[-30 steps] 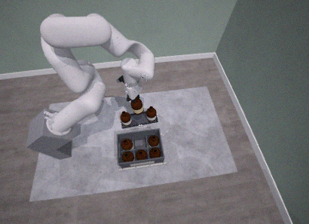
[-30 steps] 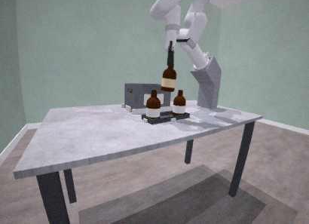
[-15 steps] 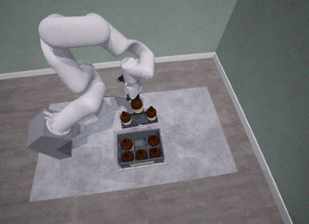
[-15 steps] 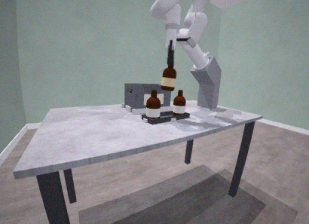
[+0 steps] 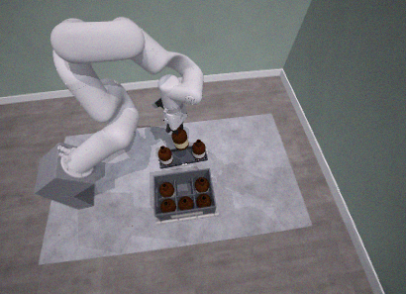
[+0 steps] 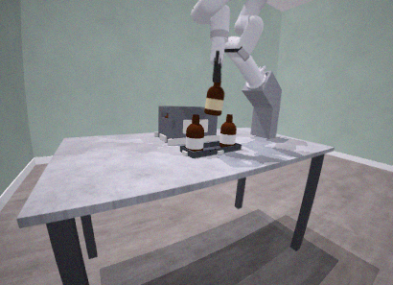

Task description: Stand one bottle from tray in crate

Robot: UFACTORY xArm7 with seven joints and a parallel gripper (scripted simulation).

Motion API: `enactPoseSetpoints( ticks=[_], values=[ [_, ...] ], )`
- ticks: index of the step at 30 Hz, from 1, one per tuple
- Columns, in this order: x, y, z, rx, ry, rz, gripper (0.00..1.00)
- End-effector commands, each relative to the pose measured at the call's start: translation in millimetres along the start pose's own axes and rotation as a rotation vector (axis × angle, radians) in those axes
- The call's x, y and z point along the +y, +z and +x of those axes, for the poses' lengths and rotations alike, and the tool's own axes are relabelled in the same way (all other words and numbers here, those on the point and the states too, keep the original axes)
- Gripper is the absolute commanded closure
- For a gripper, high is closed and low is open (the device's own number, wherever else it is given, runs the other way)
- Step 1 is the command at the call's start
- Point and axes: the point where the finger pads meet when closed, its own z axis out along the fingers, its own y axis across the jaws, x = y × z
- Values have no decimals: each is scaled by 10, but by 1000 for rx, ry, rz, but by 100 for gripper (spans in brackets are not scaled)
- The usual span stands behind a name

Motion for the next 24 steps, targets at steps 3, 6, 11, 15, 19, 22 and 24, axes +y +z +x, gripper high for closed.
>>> enactPoseSetpoints(
  ticks=[3, 6, 11, 15, 19, 22, 24],
  values=[
    [8, -24, -3, -1, 0, -2, 100],
    [8, -31, -3, -1, 0, -2, 100],
    [8, -78, -3, -1, 0, -2, 100],
    [8, -126, -3, -1, 0, -2, 100],
    [8, -172, -3, -1, 0, -2, 100],
    [8, -191, -3, -1, 0, -2, 100],
    [8, -199, -3, -1, 0, -2, 100]
  ],
)
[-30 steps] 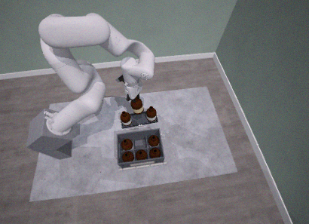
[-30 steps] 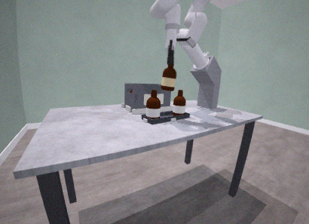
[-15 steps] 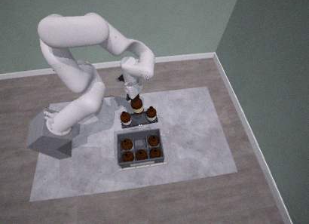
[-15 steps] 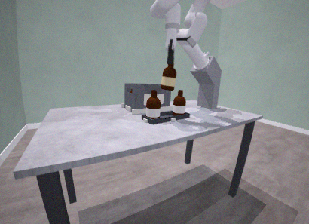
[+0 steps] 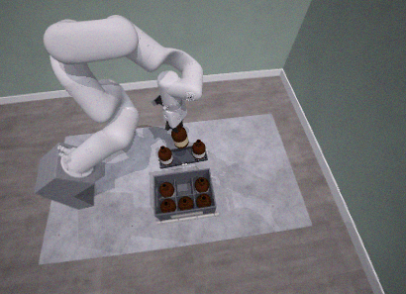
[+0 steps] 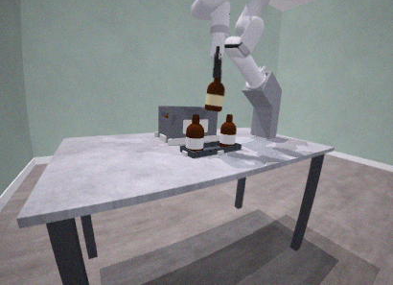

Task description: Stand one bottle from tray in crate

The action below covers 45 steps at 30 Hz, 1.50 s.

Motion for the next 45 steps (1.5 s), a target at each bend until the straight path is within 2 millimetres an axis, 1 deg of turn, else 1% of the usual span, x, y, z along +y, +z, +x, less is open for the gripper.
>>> enactPoseSetpoints(
  ticks=[1, 33, 45],
  values=[
    [6, -31, -3, 0, 0, -2, 100],
    [0, -52, -8, 0, 0, -2, 100],
    [-42, -52, -42, 0, 0, -2, 100]
  ],
)
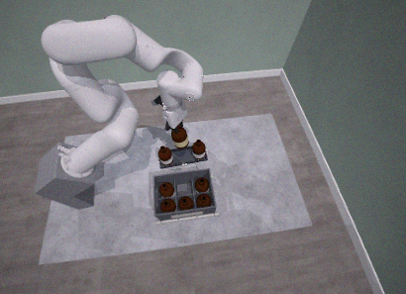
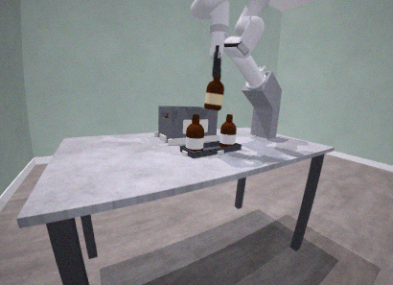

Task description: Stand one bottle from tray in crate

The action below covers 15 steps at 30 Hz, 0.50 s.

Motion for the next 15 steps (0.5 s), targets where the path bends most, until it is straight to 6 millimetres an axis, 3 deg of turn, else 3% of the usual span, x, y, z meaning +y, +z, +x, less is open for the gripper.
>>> enactPoseSetpoints(
  ticks=[1, 15],
  values=[
    [-13, -7, -21, -1, 0, -2, 100],
    [-115, -6, -105, -1, 0, -2, 100]
  ],
)
